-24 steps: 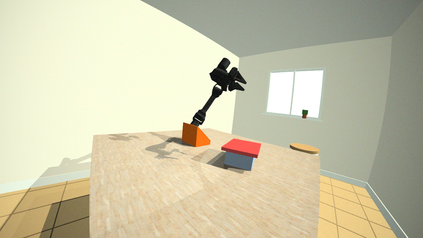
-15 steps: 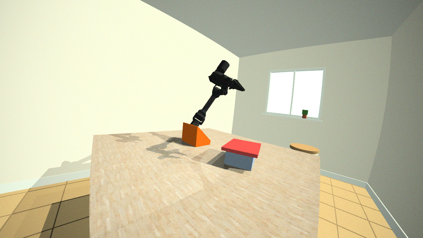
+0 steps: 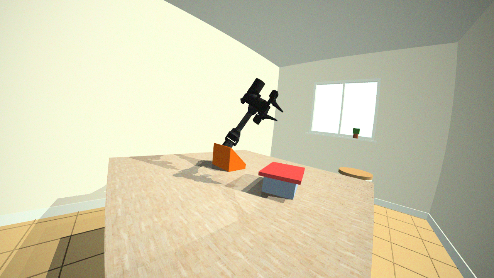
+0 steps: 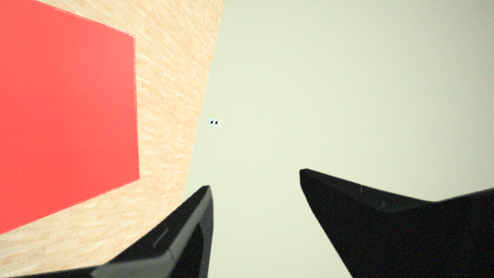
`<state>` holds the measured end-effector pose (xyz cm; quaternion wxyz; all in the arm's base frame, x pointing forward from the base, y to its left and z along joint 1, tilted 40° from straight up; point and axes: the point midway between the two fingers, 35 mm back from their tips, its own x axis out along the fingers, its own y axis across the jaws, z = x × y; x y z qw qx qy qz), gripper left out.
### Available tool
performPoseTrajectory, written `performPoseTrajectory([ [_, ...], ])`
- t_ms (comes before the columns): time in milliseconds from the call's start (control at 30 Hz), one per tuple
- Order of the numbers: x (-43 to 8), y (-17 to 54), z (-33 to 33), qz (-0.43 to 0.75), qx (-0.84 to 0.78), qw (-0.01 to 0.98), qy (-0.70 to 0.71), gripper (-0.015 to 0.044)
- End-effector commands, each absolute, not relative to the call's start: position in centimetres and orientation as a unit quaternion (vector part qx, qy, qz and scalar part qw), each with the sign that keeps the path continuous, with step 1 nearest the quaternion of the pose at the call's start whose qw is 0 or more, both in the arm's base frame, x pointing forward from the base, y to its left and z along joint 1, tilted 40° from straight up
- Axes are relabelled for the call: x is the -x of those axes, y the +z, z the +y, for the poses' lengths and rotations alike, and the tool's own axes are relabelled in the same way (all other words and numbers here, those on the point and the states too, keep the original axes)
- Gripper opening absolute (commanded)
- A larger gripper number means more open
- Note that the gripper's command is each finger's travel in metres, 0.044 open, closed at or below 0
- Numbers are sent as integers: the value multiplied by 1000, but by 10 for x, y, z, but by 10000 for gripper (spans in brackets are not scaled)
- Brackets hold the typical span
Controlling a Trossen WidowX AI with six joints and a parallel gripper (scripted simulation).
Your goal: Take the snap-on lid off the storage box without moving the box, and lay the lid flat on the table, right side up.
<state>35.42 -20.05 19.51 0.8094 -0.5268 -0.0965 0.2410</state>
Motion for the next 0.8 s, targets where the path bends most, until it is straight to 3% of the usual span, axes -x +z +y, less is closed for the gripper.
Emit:
performPoseTrajectory([
  [0, -346, 168, -184, 7, 244, 934, 261, 235],
  [333, -331, 130, -156, 162, -222, 935, 224, 235],
  [500, -318, 108, -138, 241, -475, 831, 163, 235],
  [600, -315, 102, -133, 259, -540, 788, 142, 235],
  [767, -302, 84, -116, 304, -707, 635, 67, 235],
])
